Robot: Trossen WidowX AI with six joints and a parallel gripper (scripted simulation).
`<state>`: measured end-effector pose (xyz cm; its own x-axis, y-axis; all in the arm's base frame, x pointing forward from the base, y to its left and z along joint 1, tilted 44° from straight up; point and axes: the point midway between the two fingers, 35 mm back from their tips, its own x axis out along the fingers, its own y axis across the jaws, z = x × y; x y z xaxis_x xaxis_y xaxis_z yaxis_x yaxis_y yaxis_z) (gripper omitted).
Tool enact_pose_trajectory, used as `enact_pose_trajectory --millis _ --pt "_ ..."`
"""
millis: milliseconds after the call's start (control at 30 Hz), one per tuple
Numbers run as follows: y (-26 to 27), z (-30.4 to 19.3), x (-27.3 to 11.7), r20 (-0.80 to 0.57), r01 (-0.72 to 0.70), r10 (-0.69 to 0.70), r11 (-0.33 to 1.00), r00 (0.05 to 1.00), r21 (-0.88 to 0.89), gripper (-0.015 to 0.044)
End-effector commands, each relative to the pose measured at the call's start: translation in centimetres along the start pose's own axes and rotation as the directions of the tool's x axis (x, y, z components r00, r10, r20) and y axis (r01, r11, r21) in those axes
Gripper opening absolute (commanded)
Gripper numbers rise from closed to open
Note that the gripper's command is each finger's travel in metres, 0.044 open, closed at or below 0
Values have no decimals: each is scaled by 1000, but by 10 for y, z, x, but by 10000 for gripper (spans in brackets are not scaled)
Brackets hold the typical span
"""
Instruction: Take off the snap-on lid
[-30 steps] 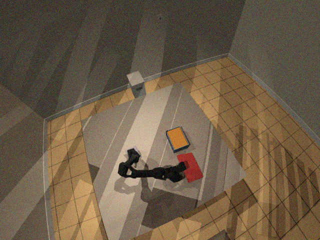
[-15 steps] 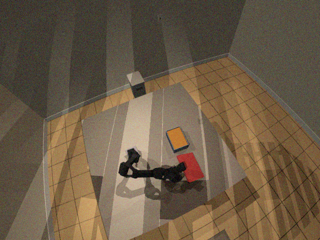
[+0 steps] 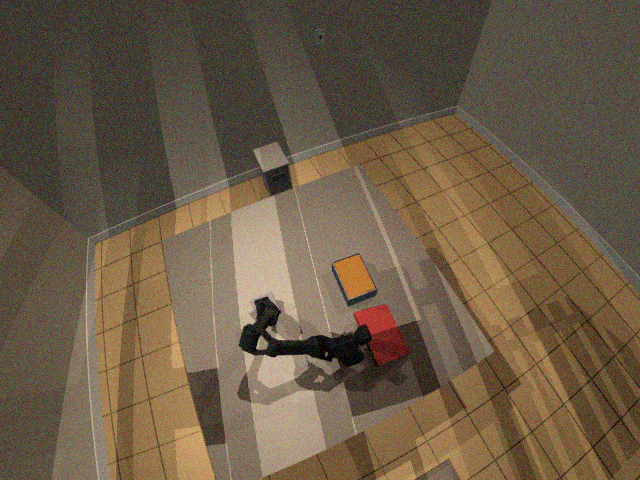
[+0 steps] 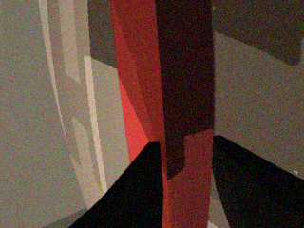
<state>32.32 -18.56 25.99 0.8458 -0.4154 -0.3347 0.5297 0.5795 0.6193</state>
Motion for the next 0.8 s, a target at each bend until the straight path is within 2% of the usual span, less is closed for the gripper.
enact_pose_trajectory --millis 0,567,767 --pt "-14 -8 8 -22 34 -34 999 999 1 0" --pt "-25 -8 17 -22 35 -35 999 999 1 0" --pt "-12 0 10 -22 34 -34 999 999 1 157"
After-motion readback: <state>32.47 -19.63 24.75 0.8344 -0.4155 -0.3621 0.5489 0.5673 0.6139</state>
